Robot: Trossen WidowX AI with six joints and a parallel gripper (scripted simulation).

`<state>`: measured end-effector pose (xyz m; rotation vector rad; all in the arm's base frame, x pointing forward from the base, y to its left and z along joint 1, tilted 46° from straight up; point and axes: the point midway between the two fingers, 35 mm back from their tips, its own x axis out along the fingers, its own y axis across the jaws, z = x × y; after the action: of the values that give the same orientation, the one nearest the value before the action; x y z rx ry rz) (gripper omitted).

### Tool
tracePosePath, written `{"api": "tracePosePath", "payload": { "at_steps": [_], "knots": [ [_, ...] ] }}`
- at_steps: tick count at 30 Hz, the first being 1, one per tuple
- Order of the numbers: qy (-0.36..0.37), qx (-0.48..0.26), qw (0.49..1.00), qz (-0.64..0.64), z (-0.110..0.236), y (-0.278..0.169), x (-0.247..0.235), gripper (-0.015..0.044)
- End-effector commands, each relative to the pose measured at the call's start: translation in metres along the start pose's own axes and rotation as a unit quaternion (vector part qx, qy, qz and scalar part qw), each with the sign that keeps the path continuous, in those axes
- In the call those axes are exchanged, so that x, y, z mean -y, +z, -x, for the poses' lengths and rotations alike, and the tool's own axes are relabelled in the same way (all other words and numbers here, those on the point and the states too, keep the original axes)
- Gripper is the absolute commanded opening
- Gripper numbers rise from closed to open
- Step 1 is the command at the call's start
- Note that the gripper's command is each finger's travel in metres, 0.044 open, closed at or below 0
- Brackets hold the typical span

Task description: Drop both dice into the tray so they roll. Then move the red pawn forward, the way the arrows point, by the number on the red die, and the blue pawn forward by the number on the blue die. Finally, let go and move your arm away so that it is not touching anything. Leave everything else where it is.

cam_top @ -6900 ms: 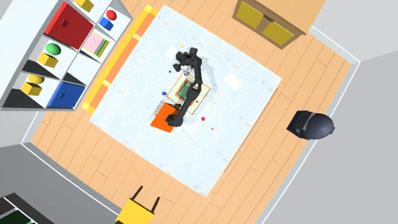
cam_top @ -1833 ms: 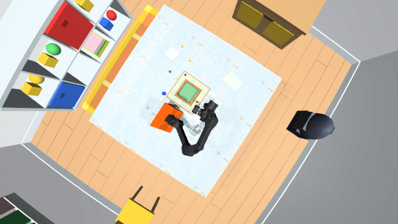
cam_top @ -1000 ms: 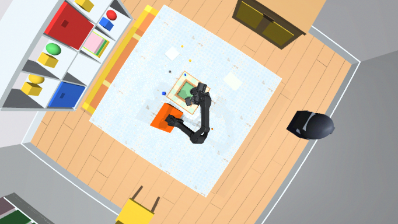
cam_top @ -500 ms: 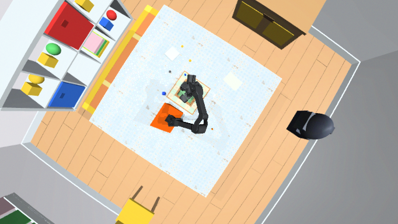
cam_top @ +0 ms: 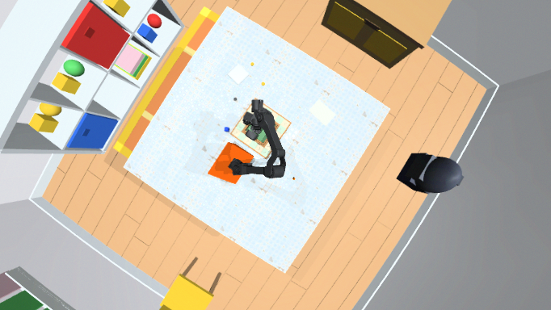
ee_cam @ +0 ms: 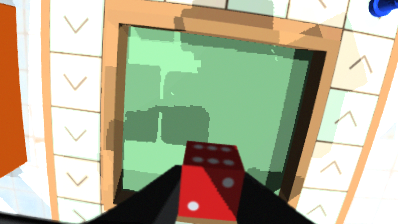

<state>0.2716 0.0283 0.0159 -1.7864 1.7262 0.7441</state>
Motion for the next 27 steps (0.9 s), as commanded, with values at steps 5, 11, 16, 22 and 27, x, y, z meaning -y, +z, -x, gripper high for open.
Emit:
{"api": "tracePosePath", "payload": {
  "at_steps": [5, 11, 16, 22, 27],
  "knots": [
    [0.042, 0.107, 0.993, 0.005, -0.0090, 0.0013, -0.0068, 0.0000],
    [0.054, 0.203, 0.978, 0.006, -0.0131, 0.0031, -0.0103, 0.0000],
    [0.046, 0.282, 0.958, 0.006, -0.0132, 0.0038, -0.0105, 0.0000],
    [0.017, 0.370, 0.929, 0.006, -0.0148, 0.0038, -0.0115, 0.0000],
    [-0.002, 0.403, 0.915, 0.005, -0.0143, 0.0029, -0.0111, 0.0000]
  ]
}}
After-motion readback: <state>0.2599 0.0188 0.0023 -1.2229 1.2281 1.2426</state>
